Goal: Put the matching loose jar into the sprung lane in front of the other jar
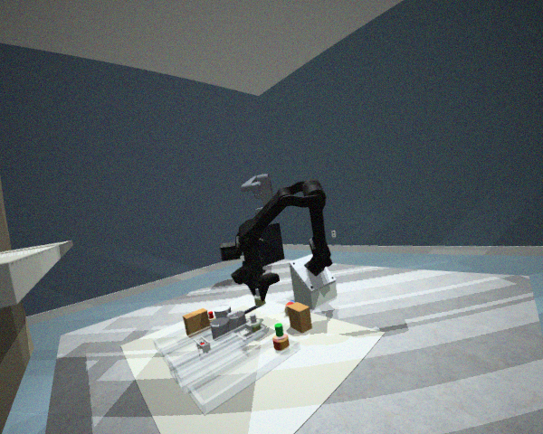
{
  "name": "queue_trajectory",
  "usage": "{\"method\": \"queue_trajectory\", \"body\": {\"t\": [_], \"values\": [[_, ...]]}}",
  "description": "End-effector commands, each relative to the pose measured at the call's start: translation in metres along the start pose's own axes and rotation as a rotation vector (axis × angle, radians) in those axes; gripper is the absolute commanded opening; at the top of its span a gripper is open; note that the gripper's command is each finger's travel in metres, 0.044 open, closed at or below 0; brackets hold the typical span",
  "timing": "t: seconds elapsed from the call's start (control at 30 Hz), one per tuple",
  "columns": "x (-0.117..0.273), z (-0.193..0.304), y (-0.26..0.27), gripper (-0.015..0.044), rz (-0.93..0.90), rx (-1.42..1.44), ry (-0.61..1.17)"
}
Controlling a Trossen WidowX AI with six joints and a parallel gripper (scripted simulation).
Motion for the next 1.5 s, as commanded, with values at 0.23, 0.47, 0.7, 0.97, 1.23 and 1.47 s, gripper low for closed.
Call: {"method": "queue_trajectory", "body": {"t": [0.23, 0.47, 0.7, 0.97, 1.23, 1.47], "values": [[0.056, -0.002, 0.003, 0.0000, 0.004, 0.014, -0.002], [0.041, -0.014, 0.022, 0.0000, 0.013, 0.006, -0.004], [0.021, -0.026, 0.049, 0.0000, 0.012, 0.001, -0.006], [0.002, -0.033, 0.076, 0.0000, -0.002, -0.003, -0.004], [-0.018, -0.033, 0.076, 0.0000, -0.002, -0.003, -0.003], [-0.023, -0.034, 0.076, 0.0000, -0.003, -0.003, -0.003]]}}
Point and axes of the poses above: the point midway between the two fingers, 35 mm back from their tips, its own x axis back along the fingers, its own y axis across the jaws, z = x × y, the point moved 1 cm from there along x, back along the fingers, and after that the axes turned 7 degrees about -x, right-handed, at the moved point
